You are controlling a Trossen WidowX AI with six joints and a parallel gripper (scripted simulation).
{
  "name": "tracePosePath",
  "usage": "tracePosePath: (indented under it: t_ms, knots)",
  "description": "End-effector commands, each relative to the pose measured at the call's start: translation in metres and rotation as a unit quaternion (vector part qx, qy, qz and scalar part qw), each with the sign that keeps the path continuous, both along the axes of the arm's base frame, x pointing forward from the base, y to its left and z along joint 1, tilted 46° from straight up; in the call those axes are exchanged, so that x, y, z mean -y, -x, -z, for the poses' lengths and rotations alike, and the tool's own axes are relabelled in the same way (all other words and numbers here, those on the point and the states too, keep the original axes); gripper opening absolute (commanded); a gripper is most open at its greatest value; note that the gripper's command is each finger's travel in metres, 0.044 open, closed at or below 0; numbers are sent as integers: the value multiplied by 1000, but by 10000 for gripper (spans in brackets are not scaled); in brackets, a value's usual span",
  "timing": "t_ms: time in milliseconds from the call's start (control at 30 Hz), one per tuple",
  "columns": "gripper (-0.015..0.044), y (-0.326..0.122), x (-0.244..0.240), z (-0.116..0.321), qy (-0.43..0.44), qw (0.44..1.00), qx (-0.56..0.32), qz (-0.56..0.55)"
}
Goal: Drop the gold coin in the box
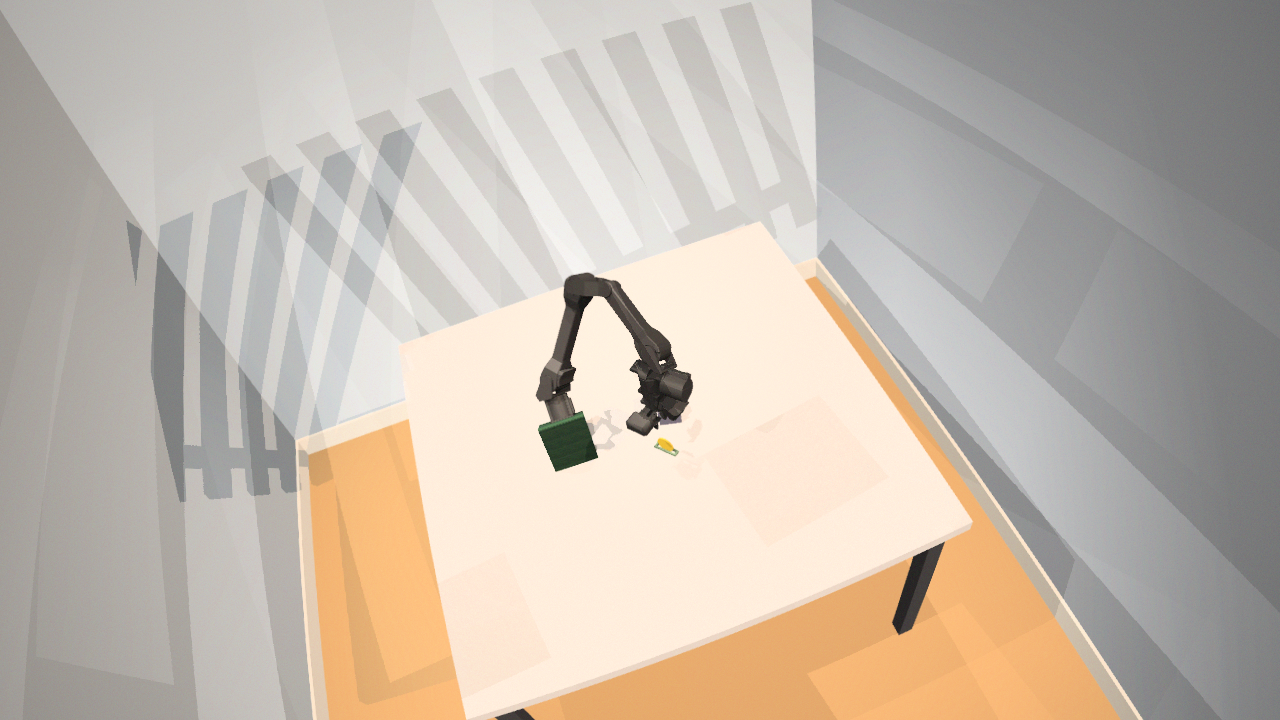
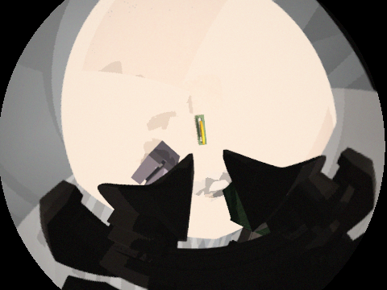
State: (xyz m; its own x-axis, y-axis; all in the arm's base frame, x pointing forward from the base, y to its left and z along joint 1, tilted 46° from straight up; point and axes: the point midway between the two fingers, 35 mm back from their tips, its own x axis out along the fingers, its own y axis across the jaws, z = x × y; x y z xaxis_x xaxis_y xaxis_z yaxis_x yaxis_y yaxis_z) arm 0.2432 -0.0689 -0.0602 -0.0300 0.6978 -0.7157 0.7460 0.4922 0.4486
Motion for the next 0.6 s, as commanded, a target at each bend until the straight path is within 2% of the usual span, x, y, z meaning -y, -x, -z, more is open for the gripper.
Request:
tracePosePath:
  t_ms: [0,100,567]
  knots:
    - [161,-1,-6,9,-4,1000,6,-5]
    - [161,3,-23,26,-4,1000,6,-5]
    - [161,3,-33,38,-5,1000,6,-5]
